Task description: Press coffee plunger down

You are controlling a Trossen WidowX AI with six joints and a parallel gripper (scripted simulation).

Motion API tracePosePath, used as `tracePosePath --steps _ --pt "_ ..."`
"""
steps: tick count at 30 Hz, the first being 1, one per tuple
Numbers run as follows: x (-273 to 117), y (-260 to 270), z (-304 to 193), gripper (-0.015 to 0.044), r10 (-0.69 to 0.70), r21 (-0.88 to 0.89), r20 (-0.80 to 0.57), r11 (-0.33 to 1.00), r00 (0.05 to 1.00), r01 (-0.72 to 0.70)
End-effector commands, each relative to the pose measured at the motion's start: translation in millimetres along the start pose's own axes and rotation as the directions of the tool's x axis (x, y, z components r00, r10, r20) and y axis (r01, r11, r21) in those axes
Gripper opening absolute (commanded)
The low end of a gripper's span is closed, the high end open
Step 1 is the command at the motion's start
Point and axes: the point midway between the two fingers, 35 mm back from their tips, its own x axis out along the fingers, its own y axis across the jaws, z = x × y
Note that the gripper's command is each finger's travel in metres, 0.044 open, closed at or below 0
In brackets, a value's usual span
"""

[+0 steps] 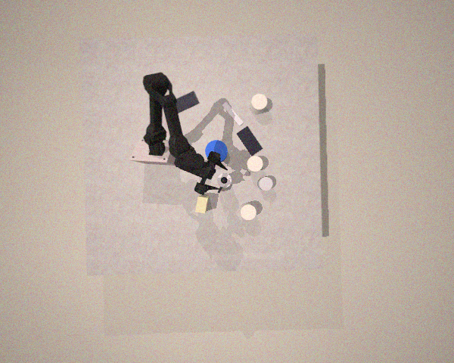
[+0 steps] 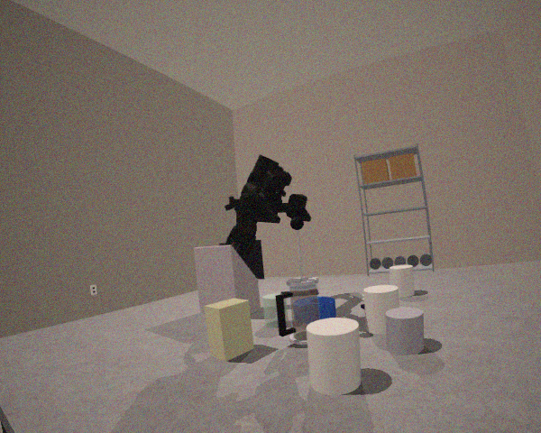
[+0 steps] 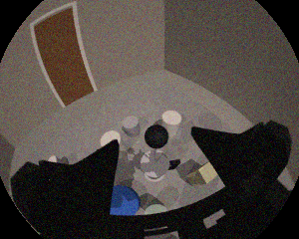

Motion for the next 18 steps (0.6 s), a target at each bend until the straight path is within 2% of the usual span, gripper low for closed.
tracePosePath --steps 1,7,18 --pt "7.6 -1.3 1.1 0.044 -0.003 0.005 0.002 1.0 1.0 0.003" --pt "13.3 -1.1 0.6 0.044 -0.002 0.006 0.003 1.0 1.0 0.002" --pt "13.3 -1.1 0.6 0.0151 -0.002 0.006 0.003 1.0 1.0 0.002"
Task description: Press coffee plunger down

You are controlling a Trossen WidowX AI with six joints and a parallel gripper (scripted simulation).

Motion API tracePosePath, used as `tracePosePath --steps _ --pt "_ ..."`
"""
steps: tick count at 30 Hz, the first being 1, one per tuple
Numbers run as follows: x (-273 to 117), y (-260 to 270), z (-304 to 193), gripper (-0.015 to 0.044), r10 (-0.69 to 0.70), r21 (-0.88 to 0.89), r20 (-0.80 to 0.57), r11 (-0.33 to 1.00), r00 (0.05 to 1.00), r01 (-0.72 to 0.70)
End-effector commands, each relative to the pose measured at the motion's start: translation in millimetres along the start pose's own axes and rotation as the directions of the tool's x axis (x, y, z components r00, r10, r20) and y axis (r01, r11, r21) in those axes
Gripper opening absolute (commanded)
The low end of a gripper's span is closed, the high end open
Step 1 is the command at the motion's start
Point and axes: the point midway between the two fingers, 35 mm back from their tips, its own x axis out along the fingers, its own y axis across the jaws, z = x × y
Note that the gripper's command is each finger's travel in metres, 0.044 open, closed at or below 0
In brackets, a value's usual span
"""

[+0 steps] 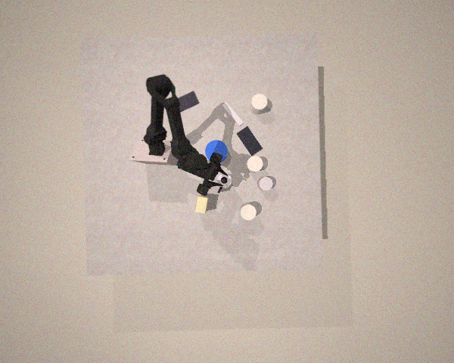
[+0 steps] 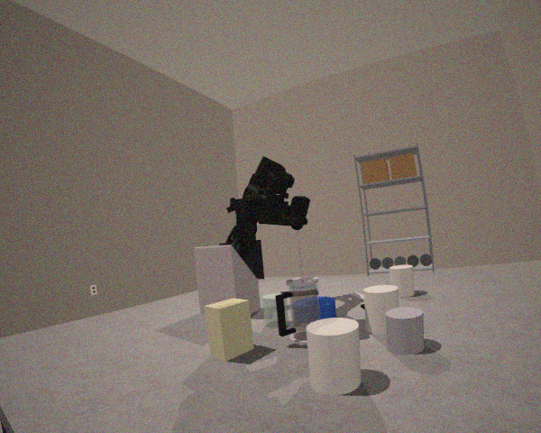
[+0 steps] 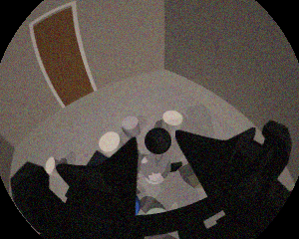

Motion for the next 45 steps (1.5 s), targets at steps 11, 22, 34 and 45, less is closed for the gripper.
tracePosePath --steps 11,22,34,45 --pt "1.0 -0.8 1.9 0.0117 -0.003 0.003 0.004 1.0 1.0 0.003" --pt "11.8 -2.4 -9.1 0.0117 -0.006 0.002 0.002 1.0 1.0 0.006" --pt "25.4 -3.5 -24.0 0.0117 -0.008 0.001 0.0 1.0 1.0 0.008" --pt "37.5 -3.8 -37.9 0.0117 -0.008 0.002 -0.001 1.0 1.0 0.008"
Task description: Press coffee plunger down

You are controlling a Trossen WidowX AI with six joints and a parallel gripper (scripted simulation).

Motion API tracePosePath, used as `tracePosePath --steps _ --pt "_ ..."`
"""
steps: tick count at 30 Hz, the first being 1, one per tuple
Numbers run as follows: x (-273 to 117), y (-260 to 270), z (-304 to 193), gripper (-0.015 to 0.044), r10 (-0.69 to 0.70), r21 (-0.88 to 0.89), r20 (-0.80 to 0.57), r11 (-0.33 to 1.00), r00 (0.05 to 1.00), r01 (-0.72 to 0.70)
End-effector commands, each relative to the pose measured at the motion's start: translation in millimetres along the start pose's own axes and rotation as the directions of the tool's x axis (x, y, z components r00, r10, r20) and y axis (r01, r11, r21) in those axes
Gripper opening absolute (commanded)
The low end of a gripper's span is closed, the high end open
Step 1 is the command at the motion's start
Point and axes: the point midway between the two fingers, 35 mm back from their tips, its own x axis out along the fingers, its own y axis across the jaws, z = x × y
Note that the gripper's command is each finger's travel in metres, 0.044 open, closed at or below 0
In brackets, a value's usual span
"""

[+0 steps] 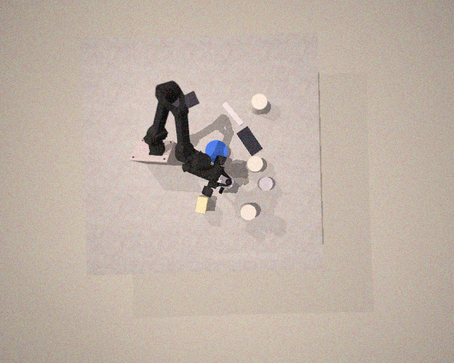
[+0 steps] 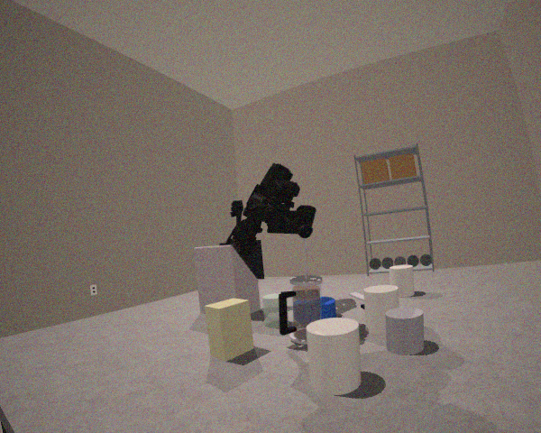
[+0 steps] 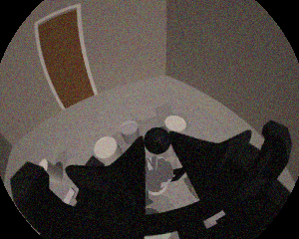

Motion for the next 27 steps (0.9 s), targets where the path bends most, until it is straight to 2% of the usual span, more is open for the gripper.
tracePosePath --steps 1,27 --pt "6.9 -1.6 -28.6 0.0117 -0.006 0.025 -0.061 1.0 0.998 0.008" --pt "34.9 1.0 -60.0 0.0117 -0.001 0.029 -0.057 1.0 0.998 0.002"
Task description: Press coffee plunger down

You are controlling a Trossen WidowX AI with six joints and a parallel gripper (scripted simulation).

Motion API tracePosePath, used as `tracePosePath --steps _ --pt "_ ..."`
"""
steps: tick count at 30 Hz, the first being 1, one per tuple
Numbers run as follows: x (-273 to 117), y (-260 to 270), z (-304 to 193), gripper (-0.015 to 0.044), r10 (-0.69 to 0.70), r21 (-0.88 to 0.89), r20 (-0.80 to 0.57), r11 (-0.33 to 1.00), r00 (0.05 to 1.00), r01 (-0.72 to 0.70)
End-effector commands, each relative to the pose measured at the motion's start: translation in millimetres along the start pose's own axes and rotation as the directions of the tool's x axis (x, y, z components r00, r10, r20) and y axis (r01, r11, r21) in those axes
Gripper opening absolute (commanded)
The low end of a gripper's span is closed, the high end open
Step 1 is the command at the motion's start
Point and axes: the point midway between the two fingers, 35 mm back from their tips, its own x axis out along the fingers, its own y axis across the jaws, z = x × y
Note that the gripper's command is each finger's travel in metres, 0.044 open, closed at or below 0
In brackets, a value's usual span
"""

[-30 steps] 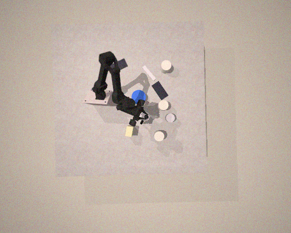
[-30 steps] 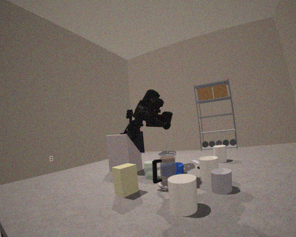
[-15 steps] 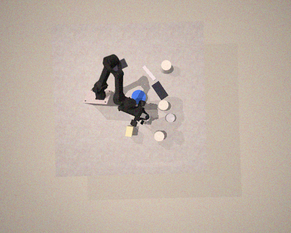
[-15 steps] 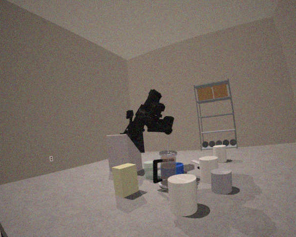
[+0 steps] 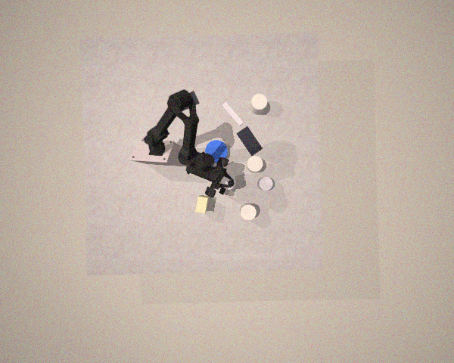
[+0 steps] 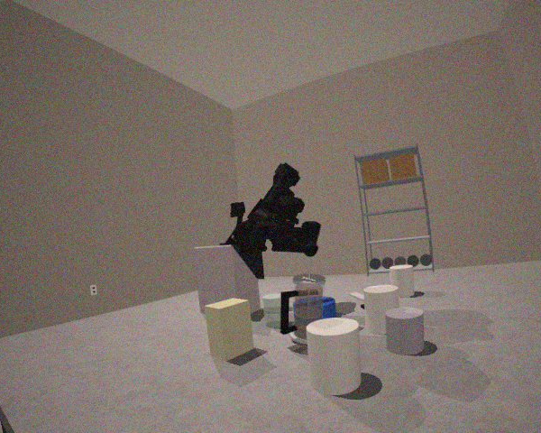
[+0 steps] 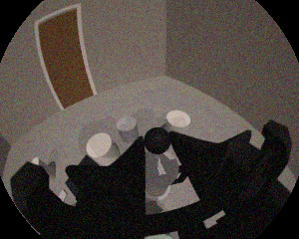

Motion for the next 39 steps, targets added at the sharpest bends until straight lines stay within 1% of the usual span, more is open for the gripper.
tracePosePath --steps 1,12,39 --pt "7.1 0.8 -28.9 0.0117 0.003 0.03 -0.073 1.0 0.997 -0.001" --pt "15.9 -0.3 -28.5 0.0117 0.005 0.03 -0.072 1.0 0.997 -0.003" --pt "23.2 -0.8 -23.0 0.0117 0.006 0.03 -0.071 1.0 0.997 -0.003"
